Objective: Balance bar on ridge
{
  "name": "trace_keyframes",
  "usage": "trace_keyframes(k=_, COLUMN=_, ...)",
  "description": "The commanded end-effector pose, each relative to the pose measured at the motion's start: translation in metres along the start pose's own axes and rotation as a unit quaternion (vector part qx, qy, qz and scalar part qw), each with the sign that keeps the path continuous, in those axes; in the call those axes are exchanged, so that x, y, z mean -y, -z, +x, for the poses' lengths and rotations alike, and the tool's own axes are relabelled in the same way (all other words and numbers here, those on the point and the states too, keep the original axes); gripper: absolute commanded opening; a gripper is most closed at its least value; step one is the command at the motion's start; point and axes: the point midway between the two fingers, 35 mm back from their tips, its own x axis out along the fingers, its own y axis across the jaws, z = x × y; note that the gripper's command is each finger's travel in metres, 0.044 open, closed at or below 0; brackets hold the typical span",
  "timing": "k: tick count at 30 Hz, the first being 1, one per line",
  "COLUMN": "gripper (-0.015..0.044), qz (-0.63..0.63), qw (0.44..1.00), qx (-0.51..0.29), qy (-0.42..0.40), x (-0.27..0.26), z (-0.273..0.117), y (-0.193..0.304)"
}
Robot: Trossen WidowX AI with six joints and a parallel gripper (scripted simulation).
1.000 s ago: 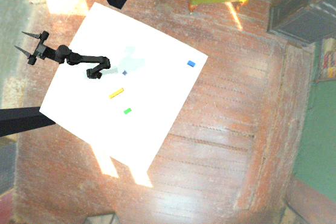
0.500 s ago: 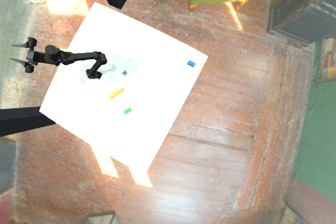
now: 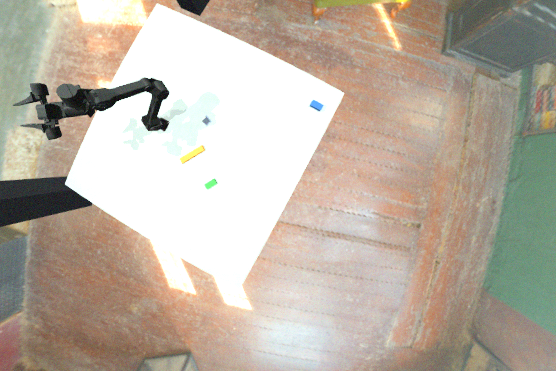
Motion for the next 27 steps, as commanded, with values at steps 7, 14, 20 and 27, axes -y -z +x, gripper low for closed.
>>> trace_keyframes(k=7, gripper=0.0315, qz=-0.019, qw=0.993, qx=-0.024, qy=-0.113, x=-0.061, z=0.012, y=0.019)
trace_keyframes(k=14, gripper=0.0315, qz=-0.035, qw=0.979, qx=-0.036, qy=-0.196, x=-0.107, z=0.01, y=0.03)
trace_keyframes(k=20, gripper=0.0315, qz=-0.049, qw=0.962, qx=-0.041, qy=-0.265, x=-0.146, z=0.002, y=0.036)
trace_keyframes(k=27, gripper=0.0315, qz=-0.065, qw=0.936, qx=-0.042, qy=-0.343, x=-0.19, z=-0.014, y=0.041)
